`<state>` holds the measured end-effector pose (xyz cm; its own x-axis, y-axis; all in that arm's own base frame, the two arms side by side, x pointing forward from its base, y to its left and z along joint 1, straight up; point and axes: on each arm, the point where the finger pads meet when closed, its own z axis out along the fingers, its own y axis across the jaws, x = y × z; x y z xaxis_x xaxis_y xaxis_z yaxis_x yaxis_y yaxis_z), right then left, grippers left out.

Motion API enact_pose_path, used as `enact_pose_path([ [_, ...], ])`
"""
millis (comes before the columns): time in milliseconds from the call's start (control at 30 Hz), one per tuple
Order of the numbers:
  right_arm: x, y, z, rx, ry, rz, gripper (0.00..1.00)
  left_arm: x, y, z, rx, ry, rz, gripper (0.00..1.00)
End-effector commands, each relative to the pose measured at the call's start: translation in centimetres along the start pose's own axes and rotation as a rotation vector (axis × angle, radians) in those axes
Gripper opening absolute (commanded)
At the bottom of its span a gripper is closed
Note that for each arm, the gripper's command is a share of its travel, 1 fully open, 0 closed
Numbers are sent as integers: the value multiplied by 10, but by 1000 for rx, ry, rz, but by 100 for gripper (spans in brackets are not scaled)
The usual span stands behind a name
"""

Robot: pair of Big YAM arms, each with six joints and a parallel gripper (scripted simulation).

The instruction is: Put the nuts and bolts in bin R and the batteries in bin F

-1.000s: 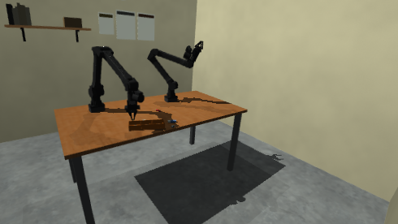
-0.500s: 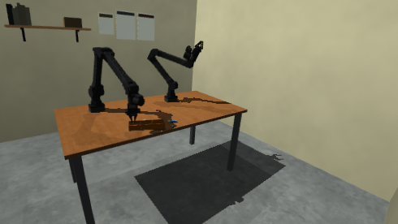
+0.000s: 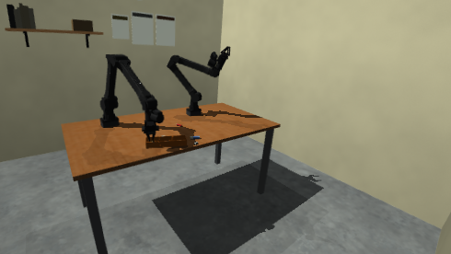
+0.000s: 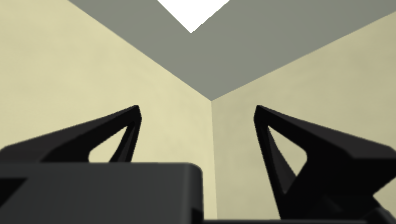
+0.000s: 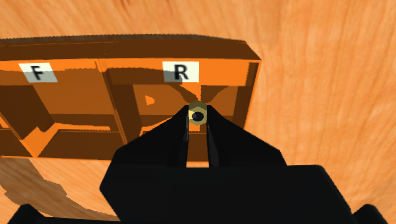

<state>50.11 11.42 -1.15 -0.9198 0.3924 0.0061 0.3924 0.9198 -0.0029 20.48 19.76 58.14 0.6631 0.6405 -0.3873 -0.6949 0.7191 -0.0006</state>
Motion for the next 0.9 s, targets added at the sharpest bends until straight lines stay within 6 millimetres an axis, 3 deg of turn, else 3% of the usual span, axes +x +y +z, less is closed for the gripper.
enact_pose_path([
  [0, -3, 8, -15, -26, -40, 0, 11, -11, 4, 1, -6, -32, 16, 100],
  [67, -2, 8, -14, -26, -40, -1, 11, -11, 4, 1, -6, -32, 16, 100],
  [100, -10, 8, -12, -22, -33, 0, 21, -11, 4, 1, -6, -32, 16, 100],
  [533, -9, 8, -12, -22, -33, 0, 21, -11, 4, 1, -6, -32, 16, 100],
  [567, -1, 8, -14, -26, -40, -1, 21, -11, 4, 1, -6, -32, 16, 100],
  [600, -9, 8, -12, -22, -33, 0, 21, -11, 4, 1, -6, -32, 16, 100],
  [767, 3, 4, -18, -13, -22, -1, 21, -11, 4, 1, -6, -32, 16, 100],
  [867, -7, 12, -32, -30, -45, -1, 21, -11, 4, 1, -6, -32, 16, 100],
])
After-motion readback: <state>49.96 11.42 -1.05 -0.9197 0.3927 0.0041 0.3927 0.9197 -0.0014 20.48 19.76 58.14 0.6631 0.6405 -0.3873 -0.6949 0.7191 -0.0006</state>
